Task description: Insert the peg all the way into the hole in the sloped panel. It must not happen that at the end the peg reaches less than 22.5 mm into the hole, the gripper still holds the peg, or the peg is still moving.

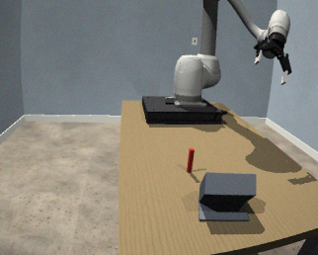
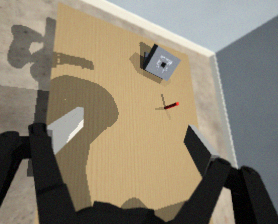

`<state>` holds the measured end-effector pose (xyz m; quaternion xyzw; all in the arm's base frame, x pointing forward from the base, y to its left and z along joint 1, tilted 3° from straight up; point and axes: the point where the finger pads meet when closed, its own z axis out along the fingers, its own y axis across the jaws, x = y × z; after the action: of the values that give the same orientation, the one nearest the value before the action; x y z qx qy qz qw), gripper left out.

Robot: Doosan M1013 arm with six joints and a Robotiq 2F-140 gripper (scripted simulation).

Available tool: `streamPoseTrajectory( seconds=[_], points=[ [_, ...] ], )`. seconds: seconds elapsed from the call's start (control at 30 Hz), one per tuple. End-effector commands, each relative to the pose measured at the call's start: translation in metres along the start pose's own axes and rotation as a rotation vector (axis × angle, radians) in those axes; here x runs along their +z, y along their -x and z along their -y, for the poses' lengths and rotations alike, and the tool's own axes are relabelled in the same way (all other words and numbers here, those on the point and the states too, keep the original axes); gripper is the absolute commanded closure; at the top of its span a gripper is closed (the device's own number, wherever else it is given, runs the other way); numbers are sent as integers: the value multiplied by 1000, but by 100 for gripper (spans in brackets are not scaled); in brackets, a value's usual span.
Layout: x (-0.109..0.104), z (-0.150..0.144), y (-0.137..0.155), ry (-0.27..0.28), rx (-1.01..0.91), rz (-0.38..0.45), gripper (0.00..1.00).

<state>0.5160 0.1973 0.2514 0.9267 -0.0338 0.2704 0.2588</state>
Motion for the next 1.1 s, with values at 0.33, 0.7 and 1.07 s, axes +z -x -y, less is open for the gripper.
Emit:
streamPoseTrajectory(
  seconds=[0.33, 0.7, 1.07],
  points=[
    [0, 0, 0, 0, 0, 0, 0],
    [22, -7, 1, 8, 140, 63, 0],
    [84, -27, 4, 57, 551, 230, 0]
  ],
)
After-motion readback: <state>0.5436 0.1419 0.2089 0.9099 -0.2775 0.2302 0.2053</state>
